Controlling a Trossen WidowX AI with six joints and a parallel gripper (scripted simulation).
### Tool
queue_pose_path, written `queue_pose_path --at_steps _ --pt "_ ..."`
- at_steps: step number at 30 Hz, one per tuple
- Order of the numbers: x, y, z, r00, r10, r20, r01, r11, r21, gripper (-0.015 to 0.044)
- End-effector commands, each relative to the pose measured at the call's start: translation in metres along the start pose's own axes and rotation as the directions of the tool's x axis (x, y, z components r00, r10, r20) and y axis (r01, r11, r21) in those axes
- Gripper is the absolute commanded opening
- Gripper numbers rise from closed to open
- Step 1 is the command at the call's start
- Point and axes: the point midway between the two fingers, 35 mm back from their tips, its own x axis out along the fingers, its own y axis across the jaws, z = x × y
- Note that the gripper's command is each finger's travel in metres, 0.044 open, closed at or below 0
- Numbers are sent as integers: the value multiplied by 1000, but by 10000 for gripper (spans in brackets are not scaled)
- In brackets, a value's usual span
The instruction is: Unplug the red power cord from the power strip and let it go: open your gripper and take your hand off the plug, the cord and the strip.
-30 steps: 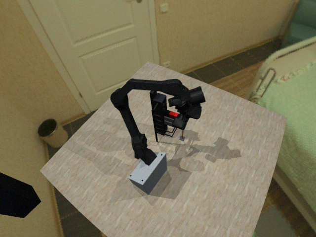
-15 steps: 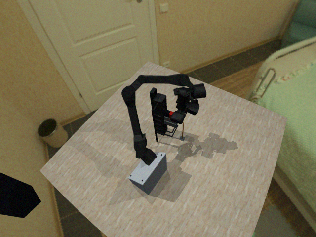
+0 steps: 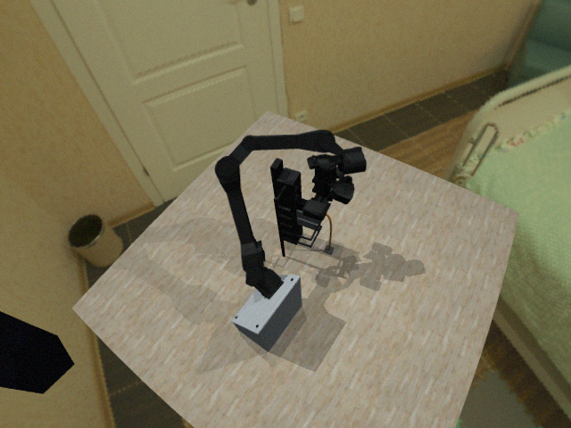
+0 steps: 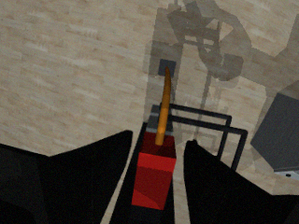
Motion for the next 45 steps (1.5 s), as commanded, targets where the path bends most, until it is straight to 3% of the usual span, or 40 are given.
queue_pose_path --at_steps 1,27,31,39,45 --pt "1 -1 -9 1000 1 -7 -1 1000 8 160" --pt "13 -1 -23 1000 1 -8 -1 1000 8 160" --pt "10 -1 -23 1000 -3 -5 3 1000 2 55" --pt "10 -1 -23 1000 -3 -5 3 1000 2 2" --pt "10 0 -17 1000 -3 -4 3 1000 3 0"
